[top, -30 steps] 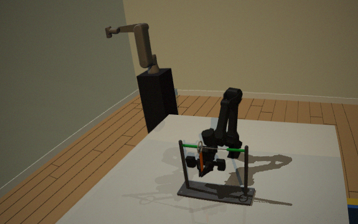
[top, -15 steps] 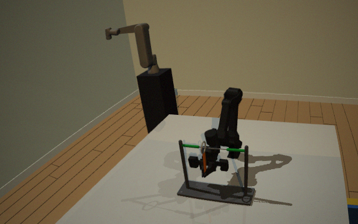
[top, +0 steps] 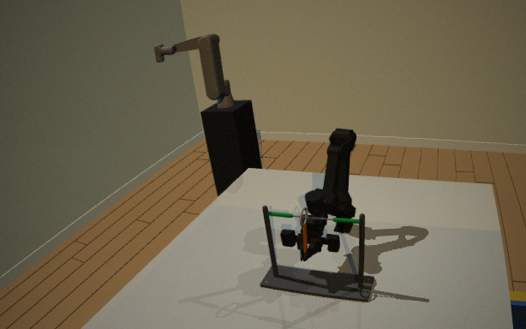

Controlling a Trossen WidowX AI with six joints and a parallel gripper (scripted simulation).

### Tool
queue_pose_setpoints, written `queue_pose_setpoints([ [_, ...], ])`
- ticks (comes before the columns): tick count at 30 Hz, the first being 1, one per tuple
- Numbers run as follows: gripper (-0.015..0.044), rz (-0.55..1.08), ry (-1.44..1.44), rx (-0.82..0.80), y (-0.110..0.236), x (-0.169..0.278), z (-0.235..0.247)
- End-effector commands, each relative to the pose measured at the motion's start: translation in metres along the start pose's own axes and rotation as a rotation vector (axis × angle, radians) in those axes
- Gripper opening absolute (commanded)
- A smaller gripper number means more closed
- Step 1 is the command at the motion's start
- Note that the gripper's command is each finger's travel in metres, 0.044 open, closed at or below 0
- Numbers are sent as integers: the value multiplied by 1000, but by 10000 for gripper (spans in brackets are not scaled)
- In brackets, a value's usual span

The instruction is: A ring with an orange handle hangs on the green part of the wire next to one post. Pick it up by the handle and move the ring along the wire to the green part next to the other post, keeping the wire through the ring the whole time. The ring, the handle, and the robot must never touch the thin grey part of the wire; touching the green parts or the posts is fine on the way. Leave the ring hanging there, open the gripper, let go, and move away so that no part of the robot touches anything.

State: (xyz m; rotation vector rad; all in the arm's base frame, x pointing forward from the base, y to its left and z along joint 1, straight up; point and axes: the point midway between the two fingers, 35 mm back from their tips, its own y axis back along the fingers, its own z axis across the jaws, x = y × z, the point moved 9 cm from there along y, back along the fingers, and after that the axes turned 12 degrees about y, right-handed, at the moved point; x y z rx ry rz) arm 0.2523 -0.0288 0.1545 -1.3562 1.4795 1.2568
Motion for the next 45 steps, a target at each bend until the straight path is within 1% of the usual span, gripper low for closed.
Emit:
queue_pose_setpoints([
  [1,-150,3,0,5,0,-1,4],
  [45,-150,-5,-51,-39,-1,-12,49],
])
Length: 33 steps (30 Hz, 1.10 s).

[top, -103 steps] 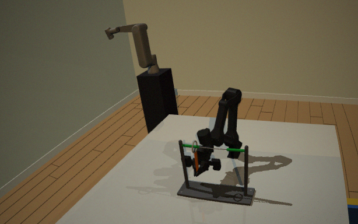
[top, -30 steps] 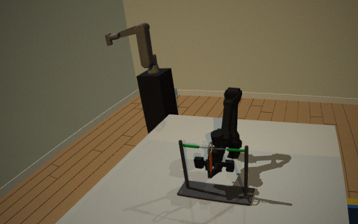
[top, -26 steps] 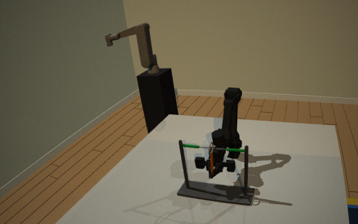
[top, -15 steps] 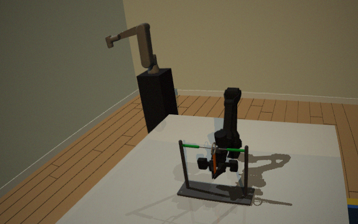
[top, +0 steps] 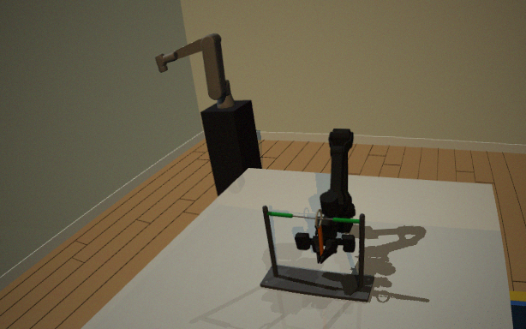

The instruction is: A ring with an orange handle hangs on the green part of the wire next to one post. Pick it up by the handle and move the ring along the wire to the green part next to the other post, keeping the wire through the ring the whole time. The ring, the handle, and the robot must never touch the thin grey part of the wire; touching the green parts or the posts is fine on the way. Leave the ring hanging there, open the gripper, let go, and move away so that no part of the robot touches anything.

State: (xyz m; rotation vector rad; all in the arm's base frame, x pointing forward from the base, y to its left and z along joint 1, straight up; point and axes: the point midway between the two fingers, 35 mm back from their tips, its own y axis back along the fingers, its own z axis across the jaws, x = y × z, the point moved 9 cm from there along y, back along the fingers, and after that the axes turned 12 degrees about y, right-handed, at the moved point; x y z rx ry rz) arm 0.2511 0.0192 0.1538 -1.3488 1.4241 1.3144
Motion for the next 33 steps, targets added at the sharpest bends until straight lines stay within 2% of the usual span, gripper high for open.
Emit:
queue_pose_setpoints([
  [1,-150,0,-5,3,0,-1,4],
  [33,-150,2,22,-5,-2,-8,31],
])
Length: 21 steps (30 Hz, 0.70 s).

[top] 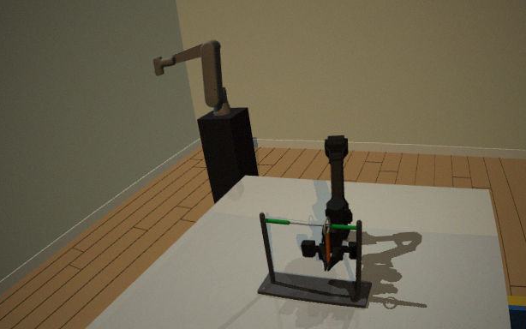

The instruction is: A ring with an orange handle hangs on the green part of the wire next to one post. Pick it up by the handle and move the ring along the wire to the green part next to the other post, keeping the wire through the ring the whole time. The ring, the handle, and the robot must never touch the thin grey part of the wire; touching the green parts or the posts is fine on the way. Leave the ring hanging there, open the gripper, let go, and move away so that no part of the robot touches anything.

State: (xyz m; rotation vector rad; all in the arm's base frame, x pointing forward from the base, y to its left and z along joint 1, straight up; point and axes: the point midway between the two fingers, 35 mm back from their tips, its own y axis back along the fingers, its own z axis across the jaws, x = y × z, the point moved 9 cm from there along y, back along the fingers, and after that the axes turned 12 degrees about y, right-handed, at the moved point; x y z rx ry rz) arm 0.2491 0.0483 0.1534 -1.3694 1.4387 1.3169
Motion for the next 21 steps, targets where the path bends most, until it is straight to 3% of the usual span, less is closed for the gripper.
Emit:
queue_pose_setpoints([
  [1,-150,-4,2,4,-1,-3,3],
  [21,-150,-6,5,-12,-3,-7,21],
])
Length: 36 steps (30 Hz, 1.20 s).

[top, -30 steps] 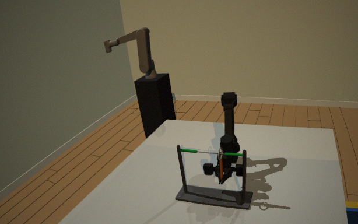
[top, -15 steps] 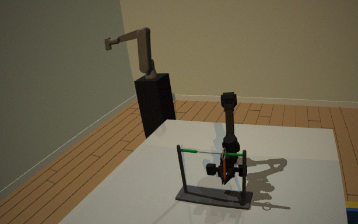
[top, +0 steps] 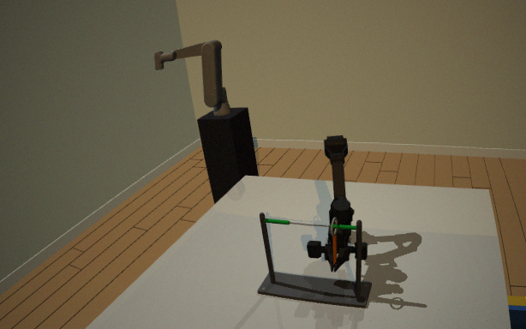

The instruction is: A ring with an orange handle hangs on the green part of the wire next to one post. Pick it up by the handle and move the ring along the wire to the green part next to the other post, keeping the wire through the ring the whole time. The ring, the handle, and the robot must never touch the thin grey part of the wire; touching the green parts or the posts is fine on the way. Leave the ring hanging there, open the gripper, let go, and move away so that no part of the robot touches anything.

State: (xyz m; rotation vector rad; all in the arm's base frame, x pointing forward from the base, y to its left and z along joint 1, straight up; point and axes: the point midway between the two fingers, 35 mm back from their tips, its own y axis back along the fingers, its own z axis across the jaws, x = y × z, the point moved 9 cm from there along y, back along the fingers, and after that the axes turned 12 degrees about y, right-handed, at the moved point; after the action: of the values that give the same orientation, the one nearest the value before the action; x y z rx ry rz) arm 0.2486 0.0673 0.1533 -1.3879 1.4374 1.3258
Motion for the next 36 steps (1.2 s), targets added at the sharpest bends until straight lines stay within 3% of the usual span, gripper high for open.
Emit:
queue_pose_setpoints([
  [1,-150,-6,-5,3,-1,-3,3],
  [36,-150,-7,-4,-3,-5,12,12],
])
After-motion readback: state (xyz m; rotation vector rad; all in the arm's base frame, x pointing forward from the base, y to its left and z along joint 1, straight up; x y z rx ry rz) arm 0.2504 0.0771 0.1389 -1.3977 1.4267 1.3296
